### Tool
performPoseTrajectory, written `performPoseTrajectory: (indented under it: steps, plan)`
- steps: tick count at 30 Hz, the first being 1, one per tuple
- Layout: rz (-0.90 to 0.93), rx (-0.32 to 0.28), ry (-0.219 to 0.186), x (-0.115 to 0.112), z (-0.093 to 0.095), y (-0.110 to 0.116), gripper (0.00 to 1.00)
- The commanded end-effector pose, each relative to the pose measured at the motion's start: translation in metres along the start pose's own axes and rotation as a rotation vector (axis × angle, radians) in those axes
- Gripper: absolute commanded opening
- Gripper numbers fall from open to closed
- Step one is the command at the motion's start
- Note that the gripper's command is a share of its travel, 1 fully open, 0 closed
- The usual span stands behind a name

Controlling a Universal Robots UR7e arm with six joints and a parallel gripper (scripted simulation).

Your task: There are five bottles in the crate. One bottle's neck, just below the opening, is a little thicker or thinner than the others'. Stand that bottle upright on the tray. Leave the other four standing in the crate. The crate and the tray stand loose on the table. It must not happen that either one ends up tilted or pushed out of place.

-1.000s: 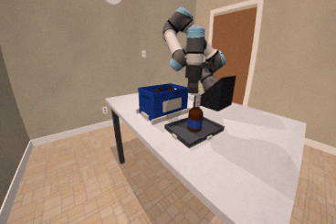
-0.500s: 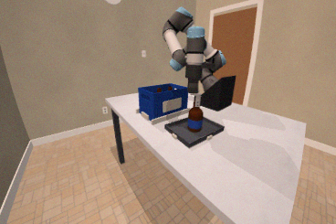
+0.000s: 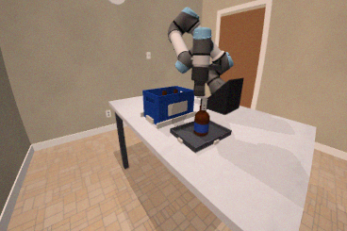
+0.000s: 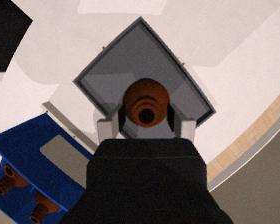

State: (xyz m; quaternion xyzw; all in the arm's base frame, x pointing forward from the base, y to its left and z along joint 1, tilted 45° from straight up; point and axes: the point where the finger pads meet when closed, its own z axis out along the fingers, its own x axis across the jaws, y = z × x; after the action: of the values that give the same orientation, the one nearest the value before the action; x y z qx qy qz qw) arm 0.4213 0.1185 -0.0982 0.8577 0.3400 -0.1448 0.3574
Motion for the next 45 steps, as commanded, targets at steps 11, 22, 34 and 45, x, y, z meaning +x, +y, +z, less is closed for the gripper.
performPoseTrajectory:
  steps: [11, 22, 34, 45]
  plan:
    - [-0.002, 0.000, -0.003, -0.0016, 0.0016, -0.0009, 1.00]
    - [-0.002, 0.000, -0.003, -0.0016, 0.0016, -0.0009, 1.00]
    - [-0.002, 0.000, -0.003, -0.0015, 0.0012, -0.0008, 1.00]
    - [0.001, -0.002, 0.003, 0.0008, -0.0074, 0.0008, 1.00]
